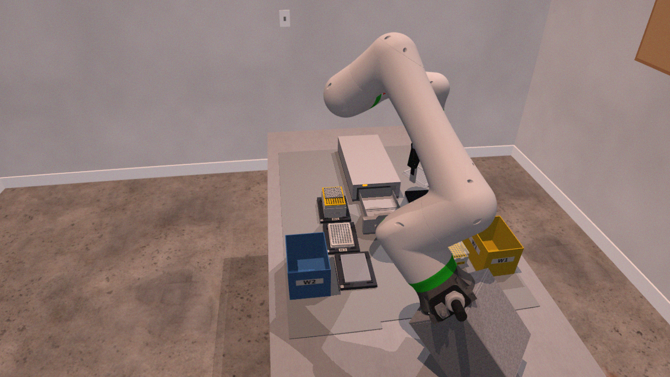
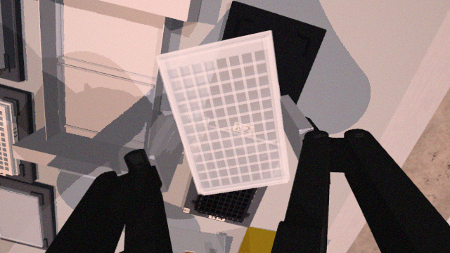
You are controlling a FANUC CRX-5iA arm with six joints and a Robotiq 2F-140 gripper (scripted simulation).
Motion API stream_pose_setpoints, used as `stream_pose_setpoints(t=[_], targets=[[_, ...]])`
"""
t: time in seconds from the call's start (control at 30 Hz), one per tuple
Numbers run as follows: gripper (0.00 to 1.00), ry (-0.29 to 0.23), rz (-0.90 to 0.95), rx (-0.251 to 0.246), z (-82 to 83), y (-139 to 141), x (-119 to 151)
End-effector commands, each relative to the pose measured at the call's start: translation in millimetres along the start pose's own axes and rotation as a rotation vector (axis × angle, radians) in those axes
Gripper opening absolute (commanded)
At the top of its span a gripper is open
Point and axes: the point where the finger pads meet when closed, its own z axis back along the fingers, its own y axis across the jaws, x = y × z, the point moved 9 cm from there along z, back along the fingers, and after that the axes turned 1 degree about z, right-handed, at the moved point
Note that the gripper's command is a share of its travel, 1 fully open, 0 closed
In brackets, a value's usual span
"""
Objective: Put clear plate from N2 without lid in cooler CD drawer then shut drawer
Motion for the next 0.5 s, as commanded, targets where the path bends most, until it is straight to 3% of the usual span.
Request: stream_pose_setpoints(t=[0.0, 0.47], targets=[[0.00, 0.005, 0.124, 0.002, 0.3, -10, 0], [0.00, 0.004, 0.524, 0.003, 0.2, -42, -1]])
